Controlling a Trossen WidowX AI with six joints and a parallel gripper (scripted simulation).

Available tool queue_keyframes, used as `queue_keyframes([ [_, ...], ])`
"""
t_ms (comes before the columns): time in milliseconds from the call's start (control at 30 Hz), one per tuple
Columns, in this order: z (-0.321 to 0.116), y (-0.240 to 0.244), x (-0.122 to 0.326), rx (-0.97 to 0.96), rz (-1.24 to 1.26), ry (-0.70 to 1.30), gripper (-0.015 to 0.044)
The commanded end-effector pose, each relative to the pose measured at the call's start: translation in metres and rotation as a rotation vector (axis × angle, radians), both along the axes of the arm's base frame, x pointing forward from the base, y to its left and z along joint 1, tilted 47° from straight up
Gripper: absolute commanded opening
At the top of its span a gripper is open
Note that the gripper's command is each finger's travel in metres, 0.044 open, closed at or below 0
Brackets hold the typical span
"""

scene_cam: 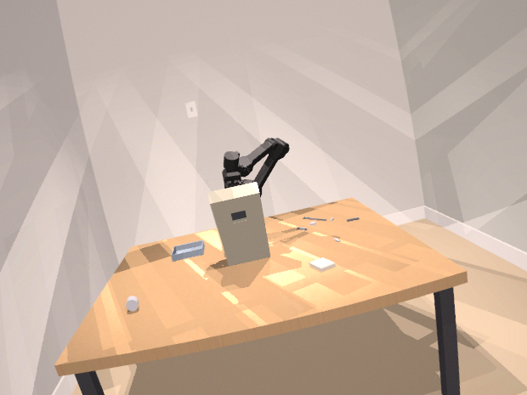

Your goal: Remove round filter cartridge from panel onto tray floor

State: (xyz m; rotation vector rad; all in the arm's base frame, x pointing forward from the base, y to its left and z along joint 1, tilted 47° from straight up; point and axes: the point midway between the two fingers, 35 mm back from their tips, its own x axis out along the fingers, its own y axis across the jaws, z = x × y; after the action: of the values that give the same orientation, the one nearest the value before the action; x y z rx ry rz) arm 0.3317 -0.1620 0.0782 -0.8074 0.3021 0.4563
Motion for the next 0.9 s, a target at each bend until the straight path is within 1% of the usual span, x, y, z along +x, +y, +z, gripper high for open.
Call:
queue_keyframes([
  [0,-0.0017,0.0012,0.0049,0.103,-0.057,0.043,0.0000],
  [867,-0.0019,0.0013,0.0053,0.883,-0.447,0.289,0.0000],
])
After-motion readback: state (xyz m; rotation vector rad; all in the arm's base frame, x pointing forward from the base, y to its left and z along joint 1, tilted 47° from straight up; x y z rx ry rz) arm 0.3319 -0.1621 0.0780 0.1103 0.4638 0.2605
